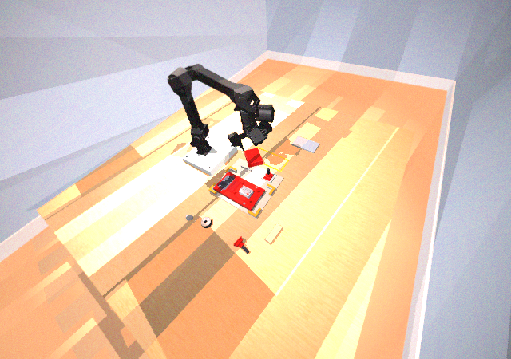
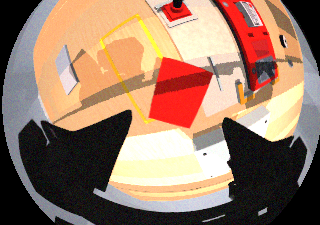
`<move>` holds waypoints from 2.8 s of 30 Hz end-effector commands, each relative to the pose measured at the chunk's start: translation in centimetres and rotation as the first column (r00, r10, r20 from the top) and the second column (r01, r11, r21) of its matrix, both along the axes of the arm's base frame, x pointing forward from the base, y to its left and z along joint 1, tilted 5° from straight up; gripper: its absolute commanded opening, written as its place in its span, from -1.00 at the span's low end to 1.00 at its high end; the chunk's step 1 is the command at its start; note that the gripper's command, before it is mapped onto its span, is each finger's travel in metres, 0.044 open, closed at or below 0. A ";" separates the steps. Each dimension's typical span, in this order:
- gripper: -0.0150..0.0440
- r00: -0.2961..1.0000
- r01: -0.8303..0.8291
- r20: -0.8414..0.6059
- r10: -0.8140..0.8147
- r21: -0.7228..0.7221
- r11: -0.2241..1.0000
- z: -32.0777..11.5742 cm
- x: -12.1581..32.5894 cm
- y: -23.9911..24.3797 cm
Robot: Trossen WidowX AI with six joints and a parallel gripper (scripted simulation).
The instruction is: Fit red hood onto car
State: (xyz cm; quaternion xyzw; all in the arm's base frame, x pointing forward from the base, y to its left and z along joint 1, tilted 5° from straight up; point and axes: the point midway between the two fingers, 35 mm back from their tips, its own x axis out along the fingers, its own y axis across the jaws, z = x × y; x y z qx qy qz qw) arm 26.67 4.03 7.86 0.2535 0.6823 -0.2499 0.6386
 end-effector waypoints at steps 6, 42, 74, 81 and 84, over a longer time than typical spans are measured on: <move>1.00 0.982 0.187 -0.004 -0.187 -0.020 0.982 -0.4 -0.2 -0.1; 1.00 0.982 0.187 -0.004 -0.187 -0.020 0.982 -2.9 -0.3 0.0; 1.00 0.982 0.187 -0.004 -0.187 -0.020 0.982 -5.5 -0.6 0.0; 1.00 0.982 0.187 -0.004 -0.187 -0.020 0.982 -5.7 -0.7 -0.1; 1.00 0.982 0.187 -0.004 -0.187 -0.020 0.982 -5.8 -0.7 0.0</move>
